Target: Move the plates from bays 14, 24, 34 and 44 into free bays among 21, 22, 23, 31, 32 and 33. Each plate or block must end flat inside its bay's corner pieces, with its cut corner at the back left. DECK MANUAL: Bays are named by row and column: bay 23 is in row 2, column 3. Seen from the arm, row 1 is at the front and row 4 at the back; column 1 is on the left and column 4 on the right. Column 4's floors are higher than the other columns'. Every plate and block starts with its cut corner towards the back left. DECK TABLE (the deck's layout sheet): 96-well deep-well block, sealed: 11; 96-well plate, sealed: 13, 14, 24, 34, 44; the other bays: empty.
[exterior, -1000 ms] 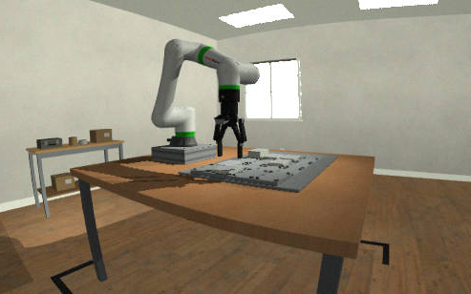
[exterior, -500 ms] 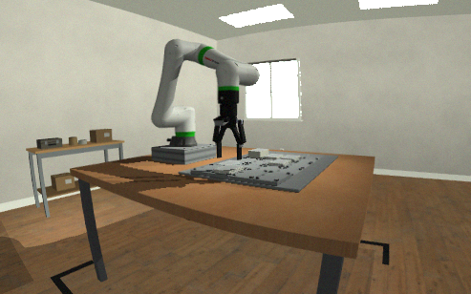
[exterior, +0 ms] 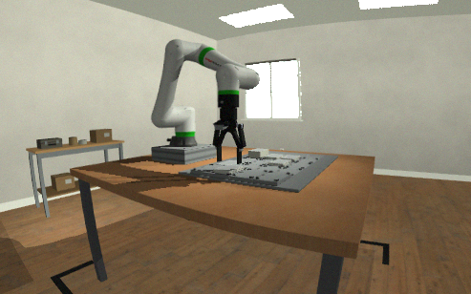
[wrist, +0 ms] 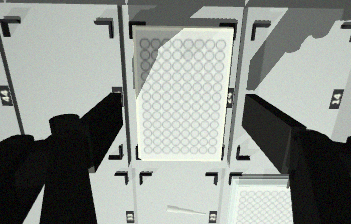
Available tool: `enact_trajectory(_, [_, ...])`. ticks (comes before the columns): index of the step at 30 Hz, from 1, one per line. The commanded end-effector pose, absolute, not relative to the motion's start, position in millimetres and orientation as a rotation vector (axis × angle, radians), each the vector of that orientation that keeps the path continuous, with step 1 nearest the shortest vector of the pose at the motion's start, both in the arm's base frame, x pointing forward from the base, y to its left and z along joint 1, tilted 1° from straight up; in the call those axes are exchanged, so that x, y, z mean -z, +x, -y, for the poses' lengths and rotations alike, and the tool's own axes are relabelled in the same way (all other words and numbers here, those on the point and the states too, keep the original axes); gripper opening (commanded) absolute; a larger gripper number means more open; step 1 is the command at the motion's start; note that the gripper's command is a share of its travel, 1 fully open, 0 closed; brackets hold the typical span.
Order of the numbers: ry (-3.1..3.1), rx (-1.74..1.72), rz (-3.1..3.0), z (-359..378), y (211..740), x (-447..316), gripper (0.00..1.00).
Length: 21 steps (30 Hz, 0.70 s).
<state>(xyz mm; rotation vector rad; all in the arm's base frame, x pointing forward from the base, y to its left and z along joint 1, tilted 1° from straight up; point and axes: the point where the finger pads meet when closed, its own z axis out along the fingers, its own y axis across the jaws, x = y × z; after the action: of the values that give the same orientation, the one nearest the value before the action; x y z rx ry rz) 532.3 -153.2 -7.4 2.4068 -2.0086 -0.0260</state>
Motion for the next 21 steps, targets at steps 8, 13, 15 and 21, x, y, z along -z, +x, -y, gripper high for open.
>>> enact_trajectory(8, [2.408, 0.023, 2.009, 153.4, 533.0, 17.4, 0.70])
enact_trajectory(13, [2.408, 0.023, 2.009, 153.4, 533.0, 17.5, 0.70])
enact_trajectory(15, [2.408, 0.023, 2.009, 153.4, 533.0, 17.5, 0.70])
enact_trajectory(21, [2.408, 0.023, 2.009, 153.3, 533.0, 17.4, 0.70])
